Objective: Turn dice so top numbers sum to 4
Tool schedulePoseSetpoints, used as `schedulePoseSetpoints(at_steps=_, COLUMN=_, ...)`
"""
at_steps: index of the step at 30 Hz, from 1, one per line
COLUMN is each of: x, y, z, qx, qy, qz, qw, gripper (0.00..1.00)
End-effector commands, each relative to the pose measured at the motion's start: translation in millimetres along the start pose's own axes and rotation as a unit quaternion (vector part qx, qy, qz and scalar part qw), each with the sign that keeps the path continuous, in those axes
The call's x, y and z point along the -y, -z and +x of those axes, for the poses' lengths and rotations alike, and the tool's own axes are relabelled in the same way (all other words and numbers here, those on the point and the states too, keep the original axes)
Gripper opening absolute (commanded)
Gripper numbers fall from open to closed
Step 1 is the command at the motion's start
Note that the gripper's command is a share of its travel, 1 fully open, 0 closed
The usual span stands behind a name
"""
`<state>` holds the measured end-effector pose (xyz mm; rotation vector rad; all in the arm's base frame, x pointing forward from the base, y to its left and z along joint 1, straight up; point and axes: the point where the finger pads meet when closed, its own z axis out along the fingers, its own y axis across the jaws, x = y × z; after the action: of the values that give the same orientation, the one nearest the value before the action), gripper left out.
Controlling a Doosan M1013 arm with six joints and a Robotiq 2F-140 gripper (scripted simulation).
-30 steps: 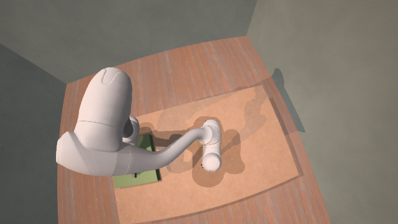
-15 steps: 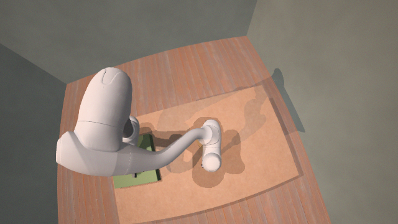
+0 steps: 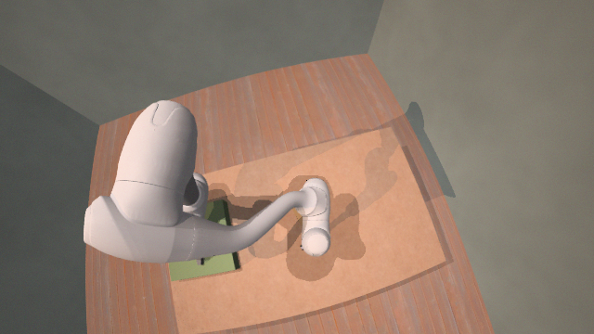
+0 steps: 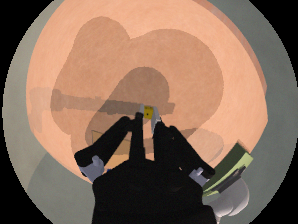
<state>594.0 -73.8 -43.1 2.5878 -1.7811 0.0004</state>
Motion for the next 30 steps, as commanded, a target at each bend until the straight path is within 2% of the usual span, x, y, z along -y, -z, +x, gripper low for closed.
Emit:
schedulePoseSetpoints(at_steps=1, x=0.0, y=0.0, z=0.0, qx=0.000, qy=0.000, qz=0.000, qw=1.000, gripper=0.09)
schedulePoseSetpoints(at_steps=21, x=0.0, y=5.9, z=0.0, qx=0.000, qy=0.000, qz=0.000, qw=1.000, gripper=0.09)
schedulePoseSetpoints(at_steps=25, x=0.0, y=25.6, z=0.0, qx=0.000, qy=0.000, qz=0.000, qw=1.000, gripper=0.09)
schedulePoseSetpoints(at_steps=30, x=0.0, y=63.0, z=0.0, qx=0.000, qy=0.000, qz=0.000, qw=1.000, gripper=0.09)
